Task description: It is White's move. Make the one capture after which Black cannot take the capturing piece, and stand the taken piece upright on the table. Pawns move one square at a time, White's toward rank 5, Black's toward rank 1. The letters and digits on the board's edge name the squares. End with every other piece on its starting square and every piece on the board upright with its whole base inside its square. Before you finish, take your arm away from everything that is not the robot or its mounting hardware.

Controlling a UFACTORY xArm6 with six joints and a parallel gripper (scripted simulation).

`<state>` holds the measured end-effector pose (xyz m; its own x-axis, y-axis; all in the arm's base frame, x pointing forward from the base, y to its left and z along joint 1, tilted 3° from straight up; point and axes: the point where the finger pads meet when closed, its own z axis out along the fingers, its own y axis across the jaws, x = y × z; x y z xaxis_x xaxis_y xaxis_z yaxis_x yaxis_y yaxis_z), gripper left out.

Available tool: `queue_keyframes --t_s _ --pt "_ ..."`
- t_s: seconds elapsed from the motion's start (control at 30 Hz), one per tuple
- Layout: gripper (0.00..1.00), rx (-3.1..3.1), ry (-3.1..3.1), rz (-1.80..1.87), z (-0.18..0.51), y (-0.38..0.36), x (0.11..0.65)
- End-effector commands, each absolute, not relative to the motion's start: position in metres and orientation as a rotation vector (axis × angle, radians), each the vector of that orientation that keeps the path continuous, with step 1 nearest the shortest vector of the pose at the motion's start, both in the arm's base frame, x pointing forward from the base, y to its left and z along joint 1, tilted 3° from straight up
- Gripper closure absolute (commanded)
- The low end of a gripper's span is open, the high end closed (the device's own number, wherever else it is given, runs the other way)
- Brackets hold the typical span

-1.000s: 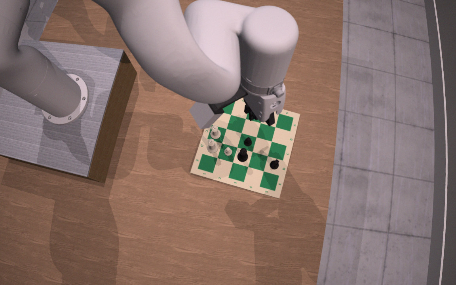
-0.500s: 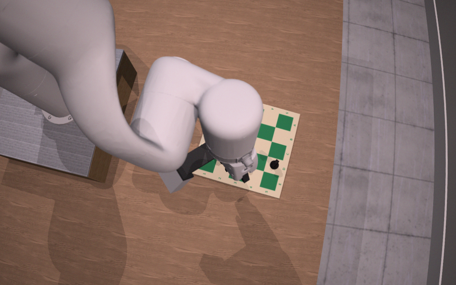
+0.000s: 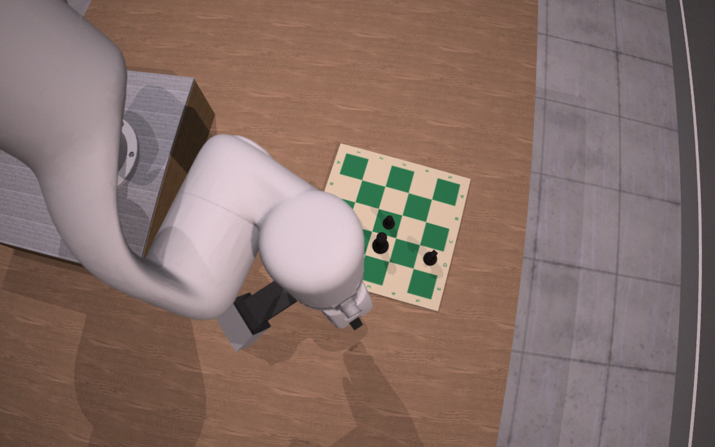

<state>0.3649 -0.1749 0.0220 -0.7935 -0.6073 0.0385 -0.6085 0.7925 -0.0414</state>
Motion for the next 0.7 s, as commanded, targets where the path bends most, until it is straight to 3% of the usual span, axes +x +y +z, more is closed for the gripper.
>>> queue_keyframes --t_s 0.0,0.67 --pt "1.00 1.005 -2.956 0.081 0.023 -0.177 0.365" --pt "1.00 1.005 -2.956 0.081 -0.031 -0.180 0.366"
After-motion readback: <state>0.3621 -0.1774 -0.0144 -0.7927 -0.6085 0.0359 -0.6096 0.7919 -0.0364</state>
